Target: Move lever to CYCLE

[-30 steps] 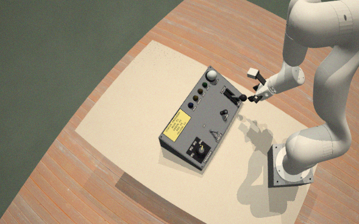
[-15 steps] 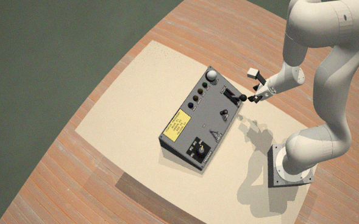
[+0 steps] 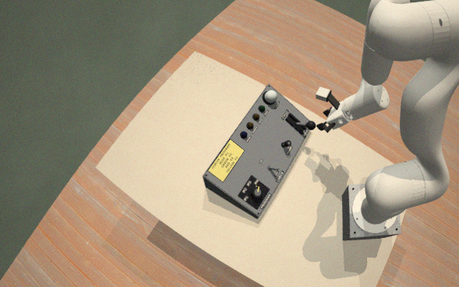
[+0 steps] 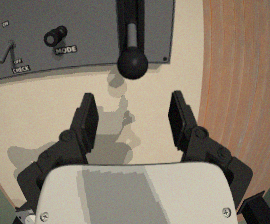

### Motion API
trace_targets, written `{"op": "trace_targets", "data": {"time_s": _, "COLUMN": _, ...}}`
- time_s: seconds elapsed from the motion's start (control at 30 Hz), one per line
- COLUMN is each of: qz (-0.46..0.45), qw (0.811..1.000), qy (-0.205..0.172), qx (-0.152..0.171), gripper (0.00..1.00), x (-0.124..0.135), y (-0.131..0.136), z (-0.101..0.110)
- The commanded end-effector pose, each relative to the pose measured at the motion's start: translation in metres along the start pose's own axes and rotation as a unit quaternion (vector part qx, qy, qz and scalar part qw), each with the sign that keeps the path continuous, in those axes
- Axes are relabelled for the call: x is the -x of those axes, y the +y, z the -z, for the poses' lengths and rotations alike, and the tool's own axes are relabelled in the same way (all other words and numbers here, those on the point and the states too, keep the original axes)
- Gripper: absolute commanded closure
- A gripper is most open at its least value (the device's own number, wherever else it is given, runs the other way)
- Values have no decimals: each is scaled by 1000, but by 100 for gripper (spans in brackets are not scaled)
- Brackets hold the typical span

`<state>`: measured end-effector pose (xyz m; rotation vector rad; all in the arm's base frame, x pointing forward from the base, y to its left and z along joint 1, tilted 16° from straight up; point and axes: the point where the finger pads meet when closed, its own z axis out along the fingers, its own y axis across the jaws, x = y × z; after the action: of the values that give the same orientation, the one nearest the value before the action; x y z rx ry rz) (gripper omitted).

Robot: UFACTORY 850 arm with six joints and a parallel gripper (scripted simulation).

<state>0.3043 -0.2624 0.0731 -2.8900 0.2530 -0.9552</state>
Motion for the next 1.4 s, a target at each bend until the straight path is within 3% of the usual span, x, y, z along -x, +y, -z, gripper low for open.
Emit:
{"op": "trace_targets", "data": {"time_s": 0.0, "qz": 0, "qw": 1000, "qy": 0, "qx": 0, "gripper": 24, "x": 0, "y": 0, "z": -3}}
{"op": "trace_targets", "data": {"time_s": 0.37, "qz": 0, "qw": 1000, "qy": 0, "qx": 0, "gripper": 24, "x": 0, "y": 0, "z": -18}}
{"op": "trace_targets", "data": {"time_s": 0.87, "qz": 0, "qw": 1000, "qy": 0, "qx": 0, "gripper": 24, "x": 0, "y": 1, "z": -61}}
{"op": "trace_targets", "data": {"time_s": 1.37, "qz": 0, "qw": 1000, "qy": 0, "qx": 0, "gripper": 24, "x": 0, "y": 1, "z": -87}}
